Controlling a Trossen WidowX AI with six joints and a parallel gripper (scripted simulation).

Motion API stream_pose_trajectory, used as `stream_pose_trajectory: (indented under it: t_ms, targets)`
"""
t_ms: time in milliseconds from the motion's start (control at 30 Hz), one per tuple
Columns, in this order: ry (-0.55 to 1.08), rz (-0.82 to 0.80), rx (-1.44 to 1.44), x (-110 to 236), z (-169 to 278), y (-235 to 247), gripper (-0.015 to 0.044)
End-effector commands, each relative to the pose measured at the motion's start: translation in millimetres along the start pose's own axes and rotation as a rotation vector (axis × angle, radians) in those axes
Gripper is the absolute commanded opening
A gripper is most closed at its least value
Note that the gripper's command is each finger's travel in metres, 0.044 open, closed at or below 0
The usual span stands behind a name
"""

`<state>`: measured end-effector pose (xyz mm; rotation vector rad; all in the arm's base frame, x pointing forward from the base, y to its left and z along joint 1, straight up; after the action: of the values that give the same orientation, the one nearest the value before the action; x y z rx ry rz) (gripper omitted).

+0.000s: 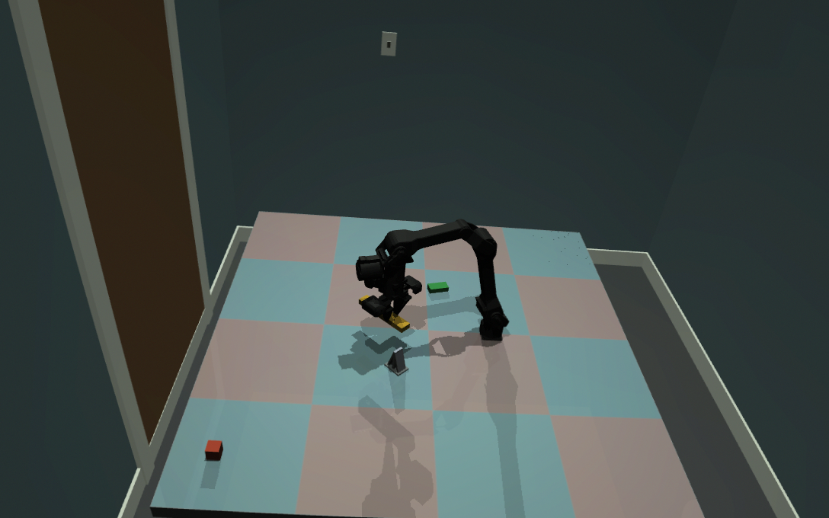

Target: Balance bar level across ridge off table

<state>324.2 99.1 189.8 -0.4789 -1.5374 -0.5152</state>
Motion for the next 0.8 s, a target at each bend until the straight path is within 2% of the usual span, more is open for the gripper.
stream_pose_trajectory:
  t_ms: [0,767]
  targets:
    - [-0.004,0.0,-0.007,1,11,7,0.0]
    - [0.004,-0.004,-0.033,2,90,45,0.0]
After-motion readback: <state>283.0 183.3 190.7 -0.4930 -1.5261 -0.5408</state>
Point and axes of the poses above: the point midway between the two fingers, 35 mm back from their tips, its own x axis back along the fingers, its own y axis across the jaws, z = x × y, the point moved 2 cm from there along x, back along the fingers, and after that the axes turned 8 degrees about x, right-handed, at the moved point
